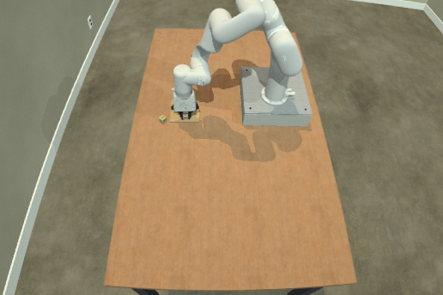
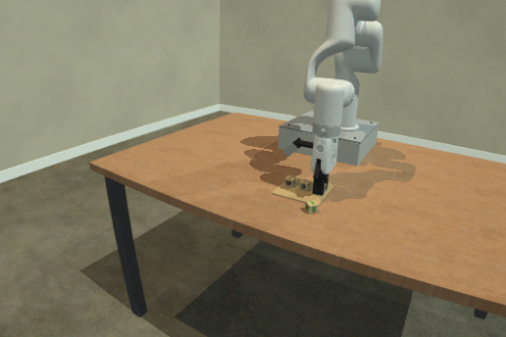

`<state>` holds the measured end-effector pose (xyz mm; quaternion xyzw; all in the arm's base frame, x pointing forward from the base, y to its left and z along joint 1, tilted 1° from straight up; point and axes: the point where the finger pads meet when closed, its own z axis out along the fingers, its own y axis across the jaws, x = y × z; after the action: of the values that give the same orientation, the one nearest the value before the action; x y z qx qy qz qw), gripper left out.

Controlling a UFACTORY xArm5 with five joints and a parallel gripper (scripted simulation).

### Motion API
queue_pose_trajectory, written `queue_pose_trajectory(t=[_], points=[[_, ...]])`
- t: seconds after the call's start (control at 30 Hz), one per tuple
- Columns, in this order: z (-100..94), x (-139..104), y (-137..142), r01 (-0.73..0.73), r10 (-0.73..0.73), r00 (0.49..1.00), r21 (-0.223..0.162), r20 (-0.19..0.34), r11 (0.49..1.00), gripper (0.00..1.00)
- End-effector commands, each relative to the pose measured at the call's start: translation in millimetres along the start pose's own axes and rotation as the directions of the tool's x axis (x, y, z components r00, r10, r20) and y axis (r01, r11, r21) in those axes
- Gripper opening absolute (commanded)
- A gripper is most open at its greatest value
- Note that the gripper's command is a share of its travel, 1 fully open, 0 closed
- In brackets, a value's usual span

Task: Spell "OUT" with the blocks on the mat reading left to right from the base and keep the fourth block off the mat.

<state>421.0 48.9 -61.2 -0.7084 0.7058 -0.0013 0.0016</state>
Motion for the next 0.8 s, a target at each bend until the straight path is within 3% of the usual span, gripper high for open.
queue_pose_trajectory(t=[0.0,0.3,0.63,0.77], points=[[-1.0,0,-1,0.0,0.0,1.0,0.003,0.0,1.0,0.21],[-10.6,0,-1,0.0,0.0,1.0,0.003,0.0,1.0,0.21],[-78.2,1,-1,0.0,0.0,1.0,0.003,0.0,1.0,0.21],[-96.5,1,-1,0.0,0.0,1.0,0.003,0.0,1.0,0.21]])
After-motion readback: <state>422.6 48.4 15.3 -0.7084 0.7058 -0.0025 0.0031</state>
